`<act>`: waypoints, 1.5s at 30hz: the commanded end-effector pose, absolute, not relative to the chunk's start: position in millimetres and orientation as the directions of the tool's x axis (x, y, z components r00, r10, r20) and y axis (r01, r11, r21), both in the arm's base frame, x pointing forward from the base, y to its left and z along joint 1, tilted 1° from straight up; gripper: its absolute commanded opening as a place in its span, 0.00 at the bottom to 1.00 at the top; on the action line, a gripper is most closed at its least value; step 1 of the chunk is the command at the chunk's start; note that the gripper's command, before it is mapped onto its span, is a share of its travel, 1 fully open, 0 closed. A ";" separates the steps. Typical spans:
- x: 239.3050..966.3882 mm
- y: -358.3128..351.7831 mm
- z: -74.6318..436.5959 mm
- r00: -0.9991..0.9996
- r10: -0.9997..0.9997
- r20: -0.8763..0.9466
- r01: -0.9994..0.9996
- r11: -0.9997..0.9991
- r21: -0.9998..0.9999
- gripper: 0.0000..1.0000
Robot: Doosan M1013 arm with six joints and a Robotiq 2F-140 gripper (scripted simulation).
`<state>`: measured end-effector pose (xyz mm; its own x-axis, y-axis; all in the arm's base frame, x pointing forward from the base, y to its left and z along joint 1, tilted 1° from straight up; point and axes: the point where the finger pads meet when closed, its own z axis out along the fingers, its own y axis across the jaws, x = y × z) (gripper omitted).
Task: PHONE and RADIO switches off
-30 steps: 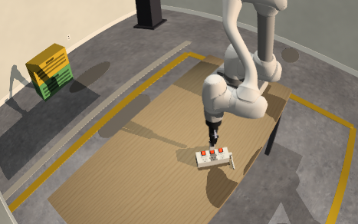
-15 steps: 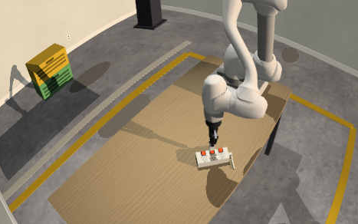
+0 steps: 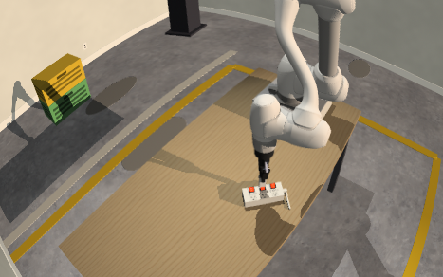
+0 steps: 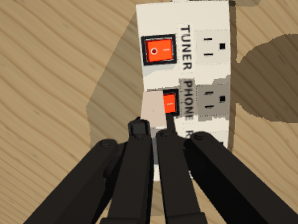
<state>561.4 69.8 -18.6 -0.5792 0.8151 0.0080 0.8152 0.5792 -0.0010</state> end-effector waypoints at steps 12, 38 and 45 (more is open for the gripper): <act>560.5 67.4 -23.6 -0.578 0.816 0.011 0.816 0.578 -0.002 0.00; 560.5 67.4 -24.1 -0.578 0.816 0.011 0.816 0.578 -0.002 0.00; 560.5 67.4 -19.9 -0.578 0.816 0.011 0.816 0.578 -0.002 0.00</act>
